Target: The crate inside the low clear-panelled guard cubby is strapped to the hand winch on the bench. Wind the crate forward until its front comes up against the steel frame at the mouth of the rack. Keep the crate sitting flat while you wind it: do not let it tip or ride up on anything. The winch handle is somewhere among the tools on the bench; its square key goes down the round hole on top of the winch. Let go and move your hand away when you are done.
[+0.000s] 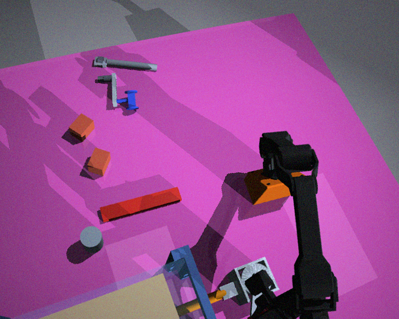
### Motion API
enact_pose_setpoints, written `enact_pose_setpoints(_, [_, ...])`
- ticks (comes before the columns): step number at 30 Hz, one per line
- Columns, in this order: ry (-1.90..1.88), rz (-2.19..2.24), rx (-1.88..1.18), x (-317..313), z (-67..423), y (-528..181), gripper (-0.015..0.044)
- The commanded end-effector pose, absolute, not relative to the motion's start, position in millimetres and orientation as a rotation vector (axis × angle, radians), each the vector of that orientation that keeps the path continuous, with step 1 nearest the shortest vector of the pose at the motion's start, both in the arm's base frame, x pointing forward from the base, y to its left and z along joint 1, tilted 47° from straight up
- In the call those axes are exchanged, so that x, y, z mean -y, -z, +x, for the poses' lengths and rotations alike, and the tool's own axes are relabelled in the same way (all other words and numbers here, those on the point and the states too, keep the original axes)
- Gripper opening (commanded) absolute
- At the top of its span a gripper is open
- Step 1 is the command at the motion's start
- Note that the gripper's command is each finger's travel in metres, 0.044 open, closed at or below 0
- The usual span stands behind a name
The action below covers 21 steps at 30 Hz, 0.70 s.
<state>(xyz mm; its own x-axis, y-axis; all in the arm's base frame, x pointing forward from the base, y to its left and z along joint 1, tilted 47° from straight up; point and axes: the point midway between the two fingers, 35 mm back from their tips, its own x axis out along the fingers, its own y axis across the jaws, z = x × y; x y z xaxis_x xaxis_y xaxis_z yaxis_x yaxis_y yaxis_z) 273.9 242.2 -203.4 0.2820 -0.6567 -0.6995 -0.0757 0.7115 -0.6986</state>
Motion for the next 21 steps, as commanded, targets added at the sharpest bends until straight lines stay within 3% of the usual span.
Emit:
enact_pose_setpoints(1, [0.423, -0.710, -1.276, -249, 259, 209, 0.0000])
enact_pose_setpoints(21, [0.422, -0.709, -1.278, -257, 235, 211, 0.0000])
